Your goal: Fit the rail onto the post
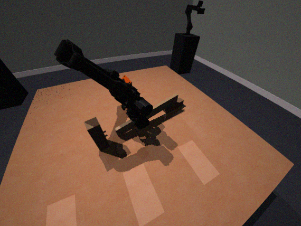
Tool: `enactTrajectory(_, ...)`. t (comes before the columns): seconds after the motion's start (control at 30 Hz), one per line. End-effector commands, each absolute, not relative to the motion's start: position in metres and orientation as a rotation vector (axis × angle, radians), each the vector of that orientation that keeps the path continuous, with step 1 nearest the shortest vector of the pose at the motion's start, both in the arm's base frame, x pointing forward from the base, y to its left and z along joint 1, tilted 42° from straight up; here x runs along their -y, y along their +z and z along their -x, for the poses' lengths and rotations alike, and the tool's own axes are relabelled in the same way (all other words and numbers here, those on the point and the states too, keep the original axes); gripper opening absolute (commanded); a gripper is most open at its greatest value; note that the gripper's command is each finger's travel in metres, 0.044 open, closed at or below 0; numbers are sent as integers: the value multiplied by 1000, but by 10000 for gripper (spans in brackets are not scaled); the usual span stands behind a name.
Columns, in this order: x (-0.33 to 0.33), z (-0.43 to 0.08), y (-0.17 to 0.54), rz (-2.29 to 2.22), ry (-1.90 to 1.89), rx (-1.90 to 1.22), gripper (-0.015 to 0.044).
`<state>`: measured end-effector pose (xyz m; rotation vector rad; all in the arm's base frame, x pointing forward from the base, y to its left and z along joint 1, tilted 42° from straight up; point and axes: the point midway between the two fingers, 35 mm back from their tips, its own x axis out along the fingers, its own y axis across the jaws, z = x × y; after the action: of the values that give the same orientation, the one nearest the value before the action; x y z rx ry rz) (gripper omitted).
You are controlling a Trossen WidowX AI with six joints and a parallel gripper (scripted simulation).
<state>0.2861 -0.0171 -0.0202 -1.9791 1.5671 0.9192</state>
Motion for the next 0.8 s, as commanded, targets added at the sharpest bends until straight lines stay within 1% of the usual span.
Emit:
enactTrajectory(0.0, 12, -287, -19, 1978, 928, -1553, 0)
enactTrajectory(0.77, 4, -287, -10, 1978, 928, -1553, 0)
